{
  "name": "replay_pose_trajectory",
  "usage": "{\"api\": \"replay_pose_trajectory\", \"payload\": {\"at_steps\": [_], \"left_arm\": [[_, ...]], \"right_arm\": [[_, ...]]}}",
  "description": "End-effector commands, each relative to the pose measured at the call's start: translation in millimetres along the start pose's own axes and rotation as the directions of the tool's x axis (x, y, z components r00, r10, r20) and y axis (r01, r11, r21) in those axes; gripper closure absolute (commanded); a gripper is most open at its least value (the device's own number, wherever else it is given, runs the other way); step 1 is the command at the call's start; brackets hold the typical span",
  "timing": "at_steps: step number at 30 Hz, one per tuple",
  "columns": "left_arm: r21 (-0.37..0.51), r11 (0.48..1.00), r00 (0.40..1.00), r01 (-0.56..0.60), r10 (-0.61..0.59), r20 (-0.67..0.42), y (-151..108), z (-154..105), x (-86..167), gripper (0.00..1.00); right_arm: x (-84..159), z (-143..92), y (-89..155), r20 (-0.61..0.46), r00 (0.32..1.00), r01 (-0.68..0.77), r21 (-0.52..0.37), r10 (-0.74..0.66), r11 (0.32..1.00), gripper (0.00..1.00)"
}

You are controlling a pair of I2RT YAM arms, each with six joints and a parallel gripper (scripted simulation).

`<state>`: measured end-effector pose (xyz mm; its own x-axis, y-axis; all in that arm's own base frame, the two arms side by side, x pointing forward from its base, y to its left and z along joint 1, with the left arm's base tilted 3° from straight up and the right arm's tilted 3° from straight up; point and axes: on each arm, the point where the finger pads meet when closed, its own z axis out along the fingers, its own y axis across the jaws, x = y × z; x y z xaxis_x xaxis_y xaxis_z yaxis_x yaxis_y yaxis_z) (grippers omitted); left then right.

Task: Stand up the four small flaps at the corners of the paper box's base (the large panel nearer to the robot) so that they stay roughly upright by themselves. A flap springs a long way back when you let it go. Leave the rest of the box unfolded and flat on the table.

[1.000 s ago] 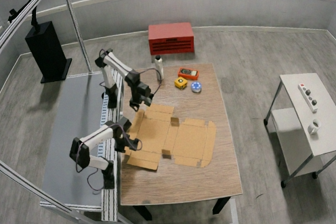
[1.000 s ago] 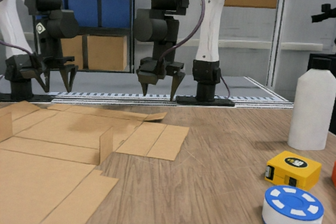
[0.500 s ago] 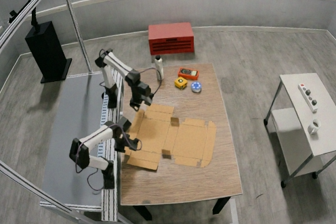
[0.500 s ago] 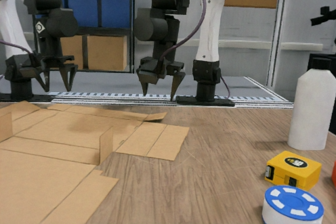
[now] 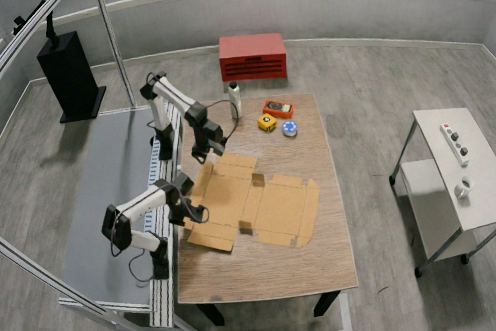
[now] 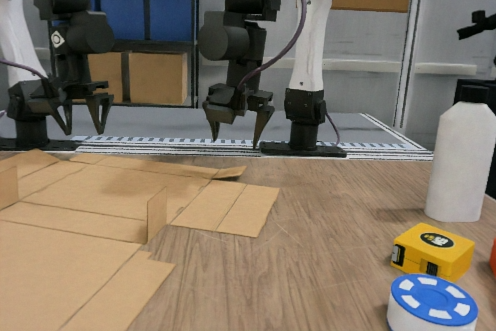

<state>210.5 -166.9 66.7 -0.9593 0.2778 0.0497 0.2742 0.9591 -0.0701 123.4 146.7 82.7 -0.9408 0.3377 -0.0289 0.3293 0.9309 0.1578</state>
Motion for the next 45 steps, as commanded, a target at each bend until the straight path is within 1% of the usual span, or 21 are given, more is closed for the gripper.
{"api": "replay_pose_trajectory", "payload": {"at_steps": [1, 4, 7, 8, 9, 14, 16, 21, 25, 27, 34, 40, 41, 45], "left_arm": [[0.025, 0.999, 0.999, -0.022, 0.021, 0.048, -6.5, -13.9, -7.7, 0.24], [0.024, 0.999, 0.999, -0.021, 0.020, 0.046, -6.7, -10.9, -9.4, 0.24], [0.007, 1.000, 1.000, -0.019, 0.019, -0.006, -3.0, 8.3, 0.6, 0.24], [0.006, 1.000, 1.000, -0.018, 0.018, -0.009, -3.6, 11.2, 1.0, 0.24], [0.006, 1.000, 1.000, -0.017, 0.017, -0.009, -4.2, 13.8, 1.3, 0.24], [0.006, 1.000, 1.000, -0.009, 0.009, -0.009, -5.7, 31.4, 1.6, 0.24], [0.006, 1.000, 1.000, -0.009, 0.009, -0.009, -5.7, 31.4, 1.6, 0.24], [0.006, 1.000, 1.000, -0.009, 0.009, -0.010, -7.5, 49.7, 1.8, 0.24], [0.006, 1.000, 1.000, -0.009, 0.009, -0.010, -8.6, 59.2, 2.0, 0.24], [0.015, 1.000, 1.000, -0.011, 0.011, 0.014, -12.8, 55.5, -6.4, 0.24], [0.009, 1.000, 1.000, -0.008, 0.008, 0.004, -10.3, 59.5, -2.4, 0.24], [-0.019, 1.000, 1.000, -0.011, 0.011, 0.029, -11.1, 55.7, -10.9, 0.24], [-0.026, 1.000, 1.000, -0.011, 0.012, 0.029, -10.7, 55.9, -10.9, 0.24], [-0.068, 0.998, 1.000, -0.009, 0.010, 0.007, -6.1, 56.4, -5.2, 0.24]], "right_arm": [[0.7, -3.4, -6.7, 0.000, 1.000, 0.000, 0.008, 0.000, 1.000, 0.24], [1.9, -0.2, -10.5, -0.005, 1.000, -0.001, 0.019, 0.001, 1.000, 0.24], [2.5, 2.9, -10.3, -0.006, 1.000, 0.000, 0.021, 0.000, 1.000, 0.24], [0.4, 5.8, -4.7, 0.001, 1.000, 0.001, 0.004, -0.001, 1.000, 0.24], [1.0, 9.7, -5.2, -0.003, 1.000, 0.000, 0.015, 0.000, 1.000, 0.24], [1.7, 23.6, -3.5, -0.002, 1.000, -0.001, 0.017, 0.001, 1.000, 0.24], [1.7, 23.6, -3.5, -0.002, 1.000, -0.001, 0.017, 0.001, 1.000, 0.24], [1.5, 37.9, -1.3, 0.001, 1.000, -0.001, 0.018, 0.001, 1.000, 0.24], [1.5, 45.4, 0.3, 0.001, 1.000, -0.001, 0.018, 0.001, 1.000, 0.24], [-1.0, 42.8, 7.5, 0.008, 1.000, -0.002, 0.000, 0.002, 1.000, 0.24], [-0.3, 41.7, 6.3, 0.002, 1.000, 0.000, -0.002, 0.000, 1.000, 0.24], [1.0, 45.6, 0.0, 0.002, 1.000, 0.000, 0.013, 0.000, 1.000, 0.24], [-0.3, 42.3, 5.6, 0.002, 1.000, 0.000, -0.002, 0.000, 1.000, 0.24], [-0.3, 42.6, 5.2, 0.002, 1.000, 0.000, -0.002, 0.000, 1.000, 0.24]]}}
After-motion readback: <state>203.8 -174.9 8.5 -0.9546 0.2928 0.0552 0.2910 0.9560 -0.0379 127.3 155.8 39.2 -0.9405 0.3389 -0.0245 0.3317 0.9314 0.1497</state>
